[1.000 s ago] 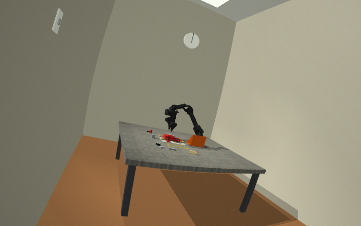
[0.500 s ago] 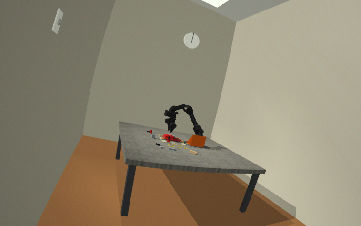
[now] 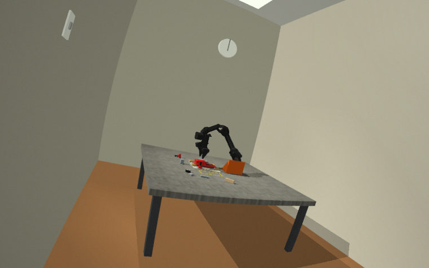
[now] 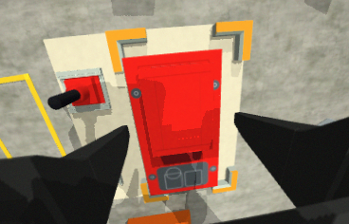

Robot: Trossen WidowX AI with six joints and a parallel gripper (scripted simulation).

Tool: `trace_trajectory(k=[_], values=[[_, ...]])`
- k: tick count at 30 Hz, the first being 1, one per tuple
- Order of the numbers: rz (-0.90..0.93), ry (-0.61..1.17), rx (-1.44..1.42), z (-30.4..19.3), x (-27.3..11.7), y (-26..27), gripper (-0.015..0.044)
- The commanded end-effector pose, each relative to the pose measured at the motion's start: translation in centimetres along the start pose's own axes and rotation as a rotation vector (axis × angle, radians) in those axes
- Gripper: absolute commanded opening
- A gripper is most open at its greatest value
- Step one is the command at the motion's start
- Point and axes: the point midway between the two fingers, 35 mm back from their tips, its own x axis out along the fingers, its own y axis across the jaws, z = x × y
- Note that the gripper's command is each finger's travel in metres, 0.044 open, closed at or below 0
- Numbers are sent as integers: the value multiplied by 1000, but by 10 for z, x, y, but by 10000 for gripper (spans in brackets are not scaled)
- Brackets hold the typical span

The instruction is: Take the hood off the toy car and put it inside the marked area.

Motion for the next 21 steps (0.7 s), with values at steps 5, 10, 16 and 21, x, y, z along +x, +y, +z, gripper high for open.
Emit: trace_trajectory(k=[5,10,16,21], values=[[-5,6,-5,-2,11,-1,440],[-5,6,-5,-2,16,-1,440],[-6,6,-5,-3,21,-1,440],[-7,6,-5,-3,26,-1,440]])
